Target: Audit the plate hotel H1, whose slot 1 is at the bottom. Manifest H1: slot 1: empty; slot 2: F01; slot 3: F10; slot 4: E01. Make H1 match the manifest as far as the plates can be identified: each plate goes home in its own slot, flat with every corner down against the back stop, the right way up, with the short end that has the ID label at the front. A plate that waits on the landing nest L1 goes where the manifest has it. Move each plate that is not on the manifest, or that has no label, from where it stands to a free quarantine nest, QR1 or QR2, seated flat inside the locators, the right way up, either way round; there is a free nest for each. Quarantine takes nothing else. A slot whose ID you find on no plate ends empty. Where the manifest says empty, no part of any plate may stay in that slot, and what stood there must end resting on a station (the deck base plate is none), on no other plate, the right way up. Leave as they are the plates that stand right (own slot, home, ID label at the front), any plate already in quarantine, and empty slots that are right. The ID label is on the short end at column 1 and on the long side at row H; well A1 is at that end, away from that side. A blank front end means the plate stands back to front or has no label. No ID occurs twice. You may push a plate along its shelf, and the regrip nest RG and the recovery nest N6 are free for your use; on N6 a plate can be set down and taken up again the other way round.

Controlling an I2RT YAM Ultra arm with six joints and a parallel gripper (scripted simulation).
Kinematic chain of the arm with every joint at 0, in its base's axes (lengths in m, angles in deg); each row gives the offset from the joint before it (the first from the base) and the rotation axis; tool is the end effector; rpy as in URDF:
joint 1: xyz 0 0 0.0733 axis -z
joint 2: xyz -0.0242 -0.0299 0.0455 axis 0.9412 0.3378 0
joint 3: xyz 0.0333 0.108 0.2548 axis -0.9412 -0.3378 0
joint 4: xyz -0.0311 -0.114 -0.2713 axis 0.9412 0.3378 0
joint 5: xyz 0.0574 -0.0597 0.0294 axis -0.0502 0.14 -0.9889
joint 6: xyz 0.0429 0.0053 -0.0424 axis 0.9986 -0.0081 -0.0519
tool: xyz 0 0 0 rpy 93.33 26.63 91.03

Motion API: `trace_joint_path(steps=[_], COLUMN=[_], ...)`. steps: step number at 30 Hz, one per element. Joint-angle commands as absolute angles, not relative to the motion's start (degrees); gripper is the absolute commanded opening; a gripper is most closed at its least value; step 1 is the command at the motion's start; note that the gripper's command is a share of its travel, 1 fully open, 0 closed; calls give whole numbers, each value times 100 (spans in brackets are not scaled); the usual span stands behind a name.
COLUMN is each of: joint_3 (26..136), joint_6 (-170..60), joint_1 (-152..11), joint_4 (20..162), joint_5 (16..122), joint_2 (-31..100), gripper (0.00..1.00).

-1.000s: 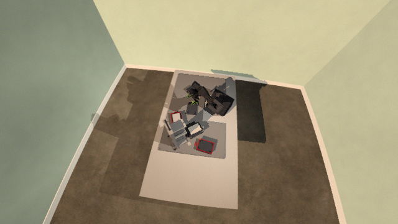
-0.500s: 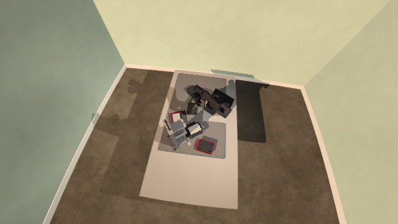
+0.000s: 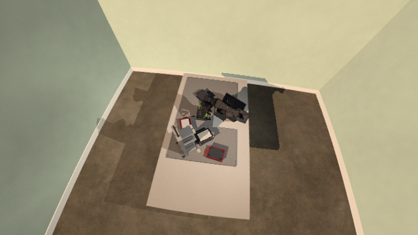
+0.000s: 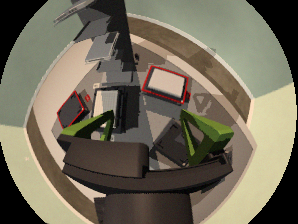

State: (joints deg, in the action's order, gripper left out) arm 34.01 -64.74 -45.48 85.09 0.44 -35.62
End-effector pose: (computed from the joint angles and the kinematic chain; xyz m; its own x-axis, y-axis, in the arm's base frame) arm 0.1678 -0.0300 0.2342 -0.2620 0.0566 -0.9634 -0.6779 0.6997 0.2254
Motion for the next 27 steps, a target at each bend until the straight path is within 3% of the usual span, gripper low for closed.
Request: trace_joint_path(steps=[1, 16, 27], joint_3=[3287, 3640, 3824], joint_6=[-5978, -5060, -4485], joint_1=[-4817, -6463, -8719], joint_4=[8591, 9008, 9446], joint_5=[410, 1985, 4199], joint_2=[-3988, -5087, -5718], gripper=[100, 100, 100])
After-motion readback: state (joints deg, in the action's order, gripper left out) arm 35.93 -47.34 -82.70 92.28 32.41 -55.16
